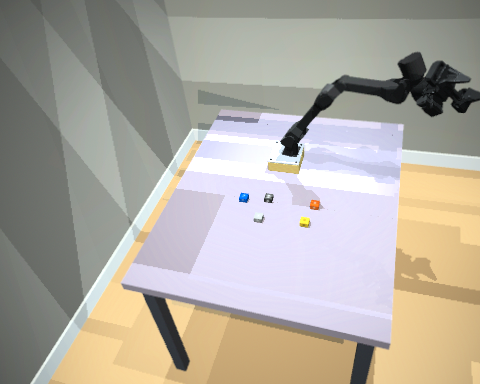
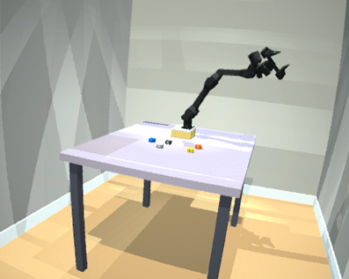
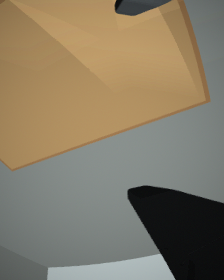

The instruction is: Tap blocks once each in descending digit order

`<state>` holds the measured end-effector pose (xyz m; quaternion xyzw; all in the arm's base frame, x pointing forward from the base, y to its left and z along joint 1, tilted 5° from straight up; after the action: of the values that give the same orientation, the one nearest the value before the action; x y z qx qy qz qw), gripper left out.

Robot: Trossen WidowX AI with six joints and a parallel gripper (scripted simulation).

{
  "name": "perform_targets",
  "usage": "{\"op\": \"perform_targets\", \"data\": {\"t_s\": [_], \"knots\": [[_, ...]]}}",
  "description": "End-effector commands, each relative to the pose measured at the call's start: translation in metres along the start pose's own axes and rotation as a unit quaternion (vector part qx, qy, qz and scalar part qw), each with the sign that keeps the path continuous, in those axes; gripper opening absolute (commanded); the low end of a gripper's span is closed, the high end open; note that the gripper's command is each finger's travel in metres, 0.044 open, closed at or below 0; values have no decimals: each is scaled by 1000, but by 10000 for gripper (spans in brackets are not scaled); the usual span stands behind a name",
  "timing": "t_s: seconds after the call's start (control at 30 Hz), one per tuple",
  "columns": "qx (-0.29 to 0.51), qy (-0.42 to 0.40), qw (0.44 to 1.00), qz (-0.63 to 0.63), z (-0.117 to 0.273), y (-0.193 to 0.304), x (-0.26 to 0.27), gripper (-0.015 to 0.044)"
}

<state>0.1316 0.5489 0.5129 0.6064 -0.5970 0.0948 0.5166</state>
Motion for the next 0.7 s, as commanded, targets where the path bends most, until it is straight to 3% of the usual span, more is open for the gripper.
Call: {"op": "perform_targets", "data": {"t_s": [0.0,0.33,0.67], "knots": [[-4,2,1000,9,-1,-4,0,400],[-131,112,935,311,-10,-176,27,400],[-222,276,783,511,44,-337,74,400]]}}
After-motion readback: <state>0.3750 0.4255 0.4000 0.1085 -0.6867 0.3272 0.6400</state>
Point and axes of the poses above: the point midway between the two fingers, 35 mm back from their tips, its own z axis back along the fingers, its own x axis across the jaws, y = z × x, the point moved 1 cm from there along z, back along the fingers, and after that the axes turned 1 degree about z, right-handed, at the moved point
